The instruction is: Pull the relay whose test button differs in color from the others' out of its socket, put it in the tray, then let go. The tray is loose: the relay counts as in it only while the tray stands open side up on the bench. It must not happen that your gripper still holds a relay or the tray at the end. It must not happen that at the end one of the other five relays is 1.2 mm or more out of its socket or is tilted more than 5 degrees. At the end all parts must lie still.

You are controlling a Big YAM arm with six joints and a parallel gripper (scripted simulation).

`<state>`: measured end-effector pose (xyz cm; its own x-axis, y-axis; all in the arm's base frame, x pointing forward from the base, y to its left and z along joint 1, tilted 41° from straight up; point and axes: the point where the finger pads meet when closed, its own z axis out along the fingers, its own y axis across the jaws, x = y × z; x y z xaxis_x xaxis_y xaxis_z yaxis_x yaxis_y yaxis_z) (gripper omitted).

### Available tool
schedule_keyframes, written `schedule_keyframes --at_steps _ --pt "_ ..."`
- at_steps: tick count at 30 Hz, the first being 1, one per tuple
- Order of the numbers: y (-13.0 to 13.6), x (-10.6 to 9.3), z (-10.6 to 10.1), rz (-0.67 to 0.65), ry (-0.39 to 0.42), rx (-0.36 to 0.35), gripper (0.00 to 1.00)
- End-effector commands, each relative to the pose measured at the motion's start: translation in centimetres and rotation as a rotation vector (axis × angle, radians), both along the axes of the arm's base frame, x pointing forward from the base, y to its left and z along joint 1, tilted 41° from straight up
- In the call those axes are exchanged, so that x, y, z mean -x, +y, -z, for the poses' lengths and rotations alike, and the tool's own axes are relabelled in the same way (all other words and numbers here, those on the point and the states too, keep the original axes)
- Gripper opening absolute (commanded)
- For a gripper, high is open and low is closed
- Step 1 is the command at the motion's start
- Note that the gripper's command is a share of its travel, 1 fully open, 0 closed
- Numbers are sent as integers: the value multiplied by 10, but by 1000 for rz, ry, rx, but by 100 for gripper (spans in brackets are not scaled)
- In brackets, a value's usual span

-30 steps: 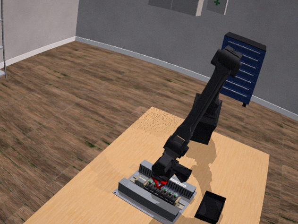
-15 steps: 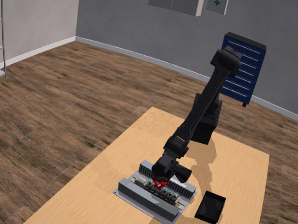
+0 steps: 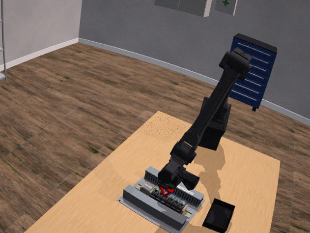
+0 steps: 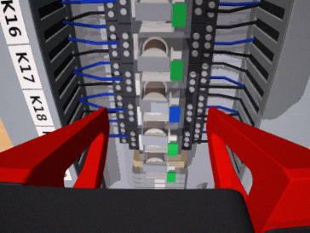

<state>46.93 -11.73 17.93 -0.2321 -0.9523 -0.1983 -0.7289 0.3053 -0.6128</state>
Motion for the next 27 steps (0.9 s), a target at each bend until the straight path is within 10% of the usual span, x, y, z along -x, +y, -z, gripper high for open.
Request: schedule_keyframes --at_steps 1,27 --pt "-3 -2 -22 10 -52 14 59" --pt "-8 -3 -31 10 -52 18 59"
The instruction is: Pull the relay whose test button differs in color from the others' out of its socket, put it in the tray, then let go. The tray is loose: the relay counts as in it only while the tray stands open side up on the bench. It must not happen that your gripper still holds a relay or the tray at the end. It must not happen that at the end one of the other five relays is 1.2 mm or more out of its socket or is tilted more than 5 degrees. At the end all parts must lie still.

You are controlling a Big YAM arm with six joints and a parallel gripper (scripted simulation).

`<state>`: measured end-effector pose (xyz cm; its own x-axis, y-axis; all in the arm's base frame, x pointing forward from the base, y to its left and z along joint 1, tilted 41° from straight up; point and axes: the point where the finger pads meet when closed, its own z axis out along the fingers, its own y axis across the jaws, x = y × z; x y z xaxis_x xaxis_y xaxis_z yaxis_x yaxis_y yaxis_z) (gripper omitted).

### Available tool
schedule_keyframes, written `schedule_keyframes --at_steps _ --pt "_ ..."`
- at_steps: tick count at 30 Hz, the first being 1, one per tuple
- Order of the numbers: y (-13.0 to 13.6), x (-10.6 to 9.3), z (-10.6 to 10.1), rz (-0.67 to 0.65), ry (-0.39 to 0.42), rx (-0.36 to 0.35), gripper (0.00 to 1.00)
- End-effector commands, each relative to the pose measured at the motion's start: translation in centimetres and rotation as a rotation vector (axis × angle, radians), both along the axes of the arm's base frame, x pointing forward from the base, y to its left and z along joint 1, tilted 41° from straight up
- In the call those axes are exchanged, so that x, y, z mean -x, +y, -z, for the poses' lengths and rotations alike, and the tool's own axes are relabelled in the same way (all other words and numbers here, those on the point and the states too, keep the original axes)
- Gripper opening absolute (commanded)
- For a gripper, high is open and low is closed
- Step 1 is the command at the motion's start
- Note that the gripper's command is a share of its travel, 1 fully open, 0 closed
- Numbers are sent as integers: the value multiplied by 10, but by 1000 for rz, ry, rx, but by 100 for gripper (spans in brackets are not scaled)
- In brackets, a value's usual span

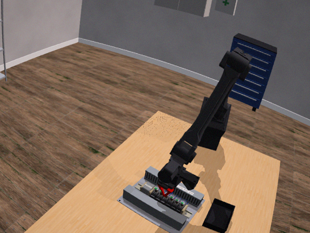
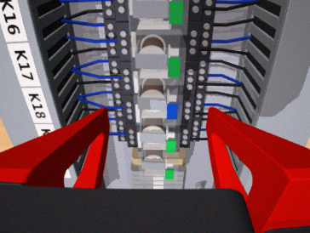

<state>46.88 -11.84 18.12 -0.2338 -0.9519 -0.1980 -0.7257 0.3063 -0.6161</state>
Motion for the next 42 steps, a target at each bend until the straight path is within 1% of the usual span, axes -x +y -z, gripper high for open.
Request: schedule_keyframes --at_steps 1,36,42 --pt "-7 -4 -29 7 -48 17 59" --pt "-5 -6 -28 1 -48 17 59" --pt "-5 -11 -22 0 -44 15 59"
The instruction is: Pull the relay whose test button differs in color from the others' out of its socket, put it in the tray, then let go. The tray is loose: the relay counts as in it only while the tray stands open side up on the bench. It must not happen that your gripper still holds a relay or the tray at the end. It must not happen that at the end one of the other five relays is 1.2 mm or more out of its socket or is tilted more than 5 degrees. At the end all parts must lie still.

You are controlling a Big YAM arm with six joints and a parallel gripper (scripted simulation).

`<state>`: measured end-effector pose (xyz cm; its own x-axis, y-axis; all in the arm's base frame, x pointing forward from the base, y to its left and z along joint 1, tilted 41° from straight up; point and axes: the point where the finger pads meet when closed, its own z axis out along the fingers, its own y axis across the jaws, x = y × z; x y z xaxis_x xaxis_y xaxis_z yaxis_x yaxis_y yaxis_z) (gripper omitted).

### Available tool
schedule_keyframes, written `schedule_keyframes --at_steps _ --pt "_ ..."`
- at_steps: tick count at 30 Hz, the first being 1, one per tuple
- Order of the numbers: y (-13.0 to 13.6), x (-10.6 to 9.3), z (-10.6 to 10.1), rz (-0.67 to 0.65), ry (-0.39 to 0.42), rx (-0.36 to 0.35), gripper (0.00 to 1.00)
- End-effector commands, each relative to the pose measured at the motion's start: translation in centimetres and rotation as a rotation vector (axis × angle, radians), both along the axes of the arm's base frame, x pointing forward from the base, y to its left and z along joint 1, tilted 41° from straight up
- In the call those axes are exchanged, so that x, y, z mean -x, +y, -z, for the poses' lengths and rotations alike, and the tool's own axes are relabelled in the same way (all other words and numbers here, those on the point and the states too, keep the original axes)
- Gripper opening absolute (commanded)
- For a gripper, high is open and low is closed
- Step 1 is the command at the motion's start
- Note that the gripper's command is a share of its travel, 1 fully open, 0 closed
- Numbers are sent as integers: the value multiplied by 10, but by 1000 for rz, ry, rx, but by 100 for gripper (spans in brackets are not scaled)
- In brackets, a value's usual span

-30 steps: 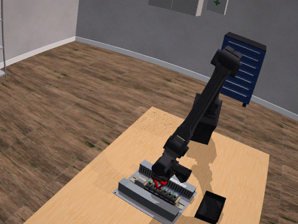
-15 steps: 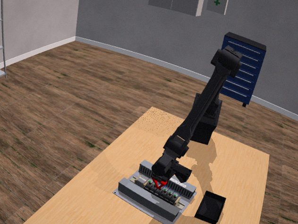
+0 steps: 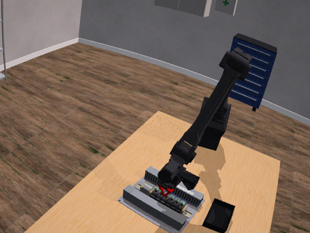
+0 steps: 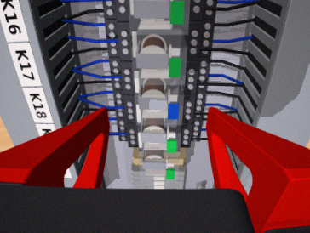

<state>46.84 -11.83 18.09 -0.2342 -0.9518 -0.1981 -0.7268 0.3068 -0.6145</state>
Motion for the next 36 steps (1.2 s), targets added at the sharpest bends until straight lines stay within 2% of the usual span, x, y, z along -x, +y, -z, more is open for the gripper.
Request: schedule_keyframes --at_steps 1,16,26,36 --pt "-5 -12 -21 0 -45 15 59" --pt "1 -23 -1 -3 -31 5 59" --pt "-1 -32 5 0 -36 6 59" --pt "-1 -33 9 0 -36 7 59"
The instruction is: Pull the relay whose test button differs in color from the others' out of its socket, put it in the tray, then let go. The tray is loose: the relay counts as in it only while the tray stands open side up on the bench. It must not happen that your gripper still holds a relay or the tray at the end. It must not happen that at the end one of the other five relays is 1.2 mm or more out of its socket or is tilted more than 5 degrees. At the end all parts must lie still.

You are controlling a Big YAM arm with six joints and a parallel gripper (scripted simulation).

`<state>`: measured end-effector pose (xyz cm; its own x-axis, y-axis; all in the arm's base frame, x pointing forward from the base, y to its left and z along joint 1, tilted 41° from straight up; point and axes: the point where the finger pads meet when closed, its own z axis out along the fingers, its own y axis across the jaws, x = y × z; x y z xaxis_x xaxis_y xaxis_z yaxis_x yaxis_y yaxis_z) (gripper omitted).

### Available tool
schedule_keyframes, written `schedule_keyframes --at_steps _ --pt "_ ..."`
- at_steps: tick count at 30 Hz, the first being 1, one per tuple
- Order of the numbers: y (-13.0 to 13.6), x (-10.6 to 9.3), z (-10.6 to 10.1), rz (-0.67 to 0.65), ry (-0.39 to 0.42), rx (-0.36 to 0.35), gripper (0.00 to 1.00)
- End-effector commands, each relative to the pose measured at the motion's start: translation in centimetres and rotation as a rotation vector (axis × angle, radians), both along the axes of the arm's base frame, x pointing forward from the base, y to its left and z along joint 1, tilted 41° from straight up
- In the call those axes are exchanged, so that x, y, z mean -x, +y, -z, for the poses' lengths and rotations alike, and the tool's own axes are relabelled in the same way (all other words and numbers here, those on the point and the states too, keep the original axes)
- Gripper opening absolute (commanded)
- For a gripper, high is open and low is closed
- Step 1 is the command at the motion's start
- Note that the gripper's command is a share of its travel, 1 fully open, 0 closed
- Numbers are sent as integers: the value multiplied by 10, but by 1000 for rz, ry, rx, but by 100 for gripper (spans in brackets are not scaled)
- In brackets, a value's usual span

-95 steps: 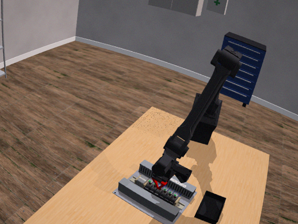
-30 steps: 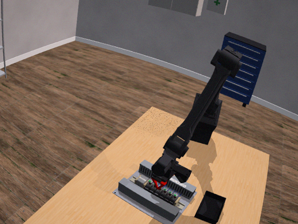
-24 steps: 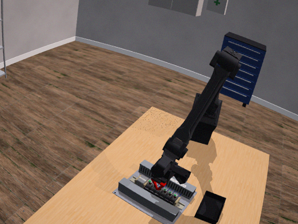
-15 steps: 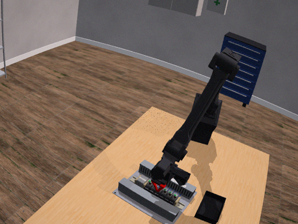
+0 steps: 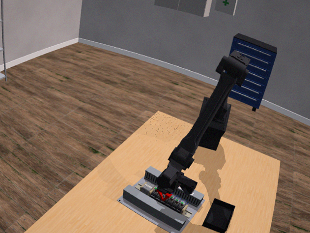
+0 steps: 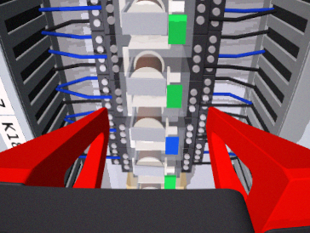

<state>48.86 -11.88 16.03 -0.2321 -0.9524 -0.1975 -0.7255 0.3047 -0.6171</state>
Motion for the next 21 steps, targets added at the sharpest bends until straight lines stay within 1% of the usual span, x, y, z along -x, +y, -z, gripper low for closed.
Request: schedule_keyframes --at_steps 1,5,21 --pt "0 -13 -11 1 -32 5 59" --pt "0 -13 -10 1 -30 4 59" --pt "0 -12 -21 1 -51 11 59"
